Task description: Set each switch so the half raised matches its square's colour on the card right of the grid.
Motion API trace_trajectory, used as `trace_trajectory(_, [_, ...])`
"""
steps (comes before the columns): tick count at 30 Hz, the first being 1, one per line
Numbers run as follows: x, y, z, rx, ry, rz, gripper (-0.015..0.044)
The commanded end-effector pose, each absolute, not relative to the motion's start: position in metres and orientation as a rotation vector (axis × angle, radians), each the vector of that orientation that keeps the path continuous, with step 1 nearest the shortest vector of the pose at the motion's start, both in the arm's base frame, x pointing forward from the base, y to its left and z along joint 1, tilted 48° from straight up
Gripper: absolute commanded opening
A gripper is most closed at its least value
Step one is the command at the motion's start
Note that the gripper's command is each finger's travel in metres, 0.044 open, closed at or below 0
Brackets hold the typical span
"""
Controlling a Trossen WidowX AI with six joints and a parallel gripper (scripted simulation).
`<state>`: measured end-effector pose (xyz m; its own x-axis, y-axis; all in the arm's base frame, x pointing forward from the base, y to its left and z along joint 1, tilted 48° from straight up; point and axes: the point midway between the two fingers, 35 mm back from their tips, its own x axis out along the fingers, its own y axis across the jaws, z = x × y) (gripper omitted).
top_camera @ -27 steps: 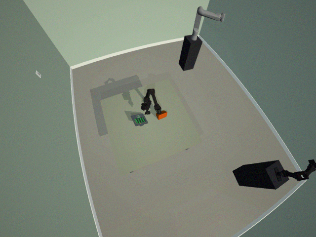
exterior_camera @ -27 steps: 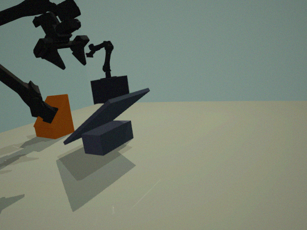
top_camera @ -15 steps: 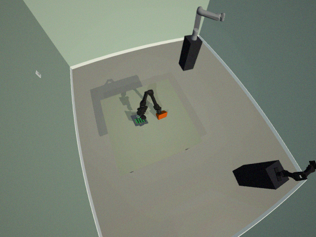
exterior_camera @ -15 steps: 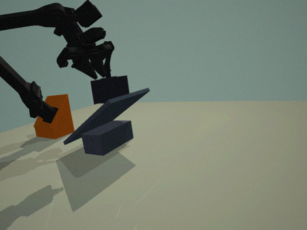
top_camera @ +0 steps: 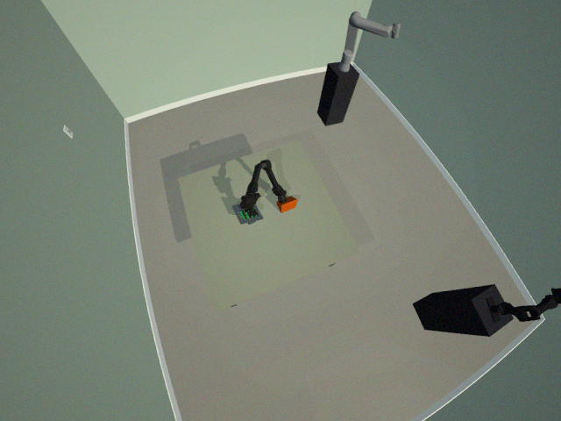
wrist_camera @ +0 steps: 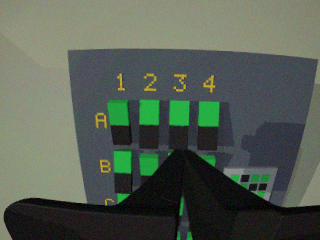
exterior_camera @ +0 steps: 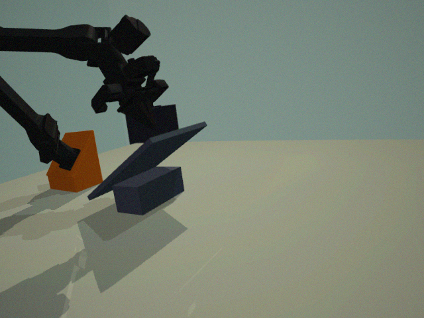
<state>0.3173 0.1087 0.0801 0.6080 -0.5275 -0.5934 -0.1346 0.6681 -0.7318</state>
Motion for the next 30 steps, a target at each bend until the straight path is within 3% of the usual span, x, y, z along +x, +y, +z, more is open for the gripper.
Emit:
trace_trajectory(1, [0.3222,0.1018,0.0733,-0.84,0.913,-0.26,0.0])
trace_trajectory(30, [0.3313,0.0934,0.0642,-0.84,0.913,-0.26,0.0])
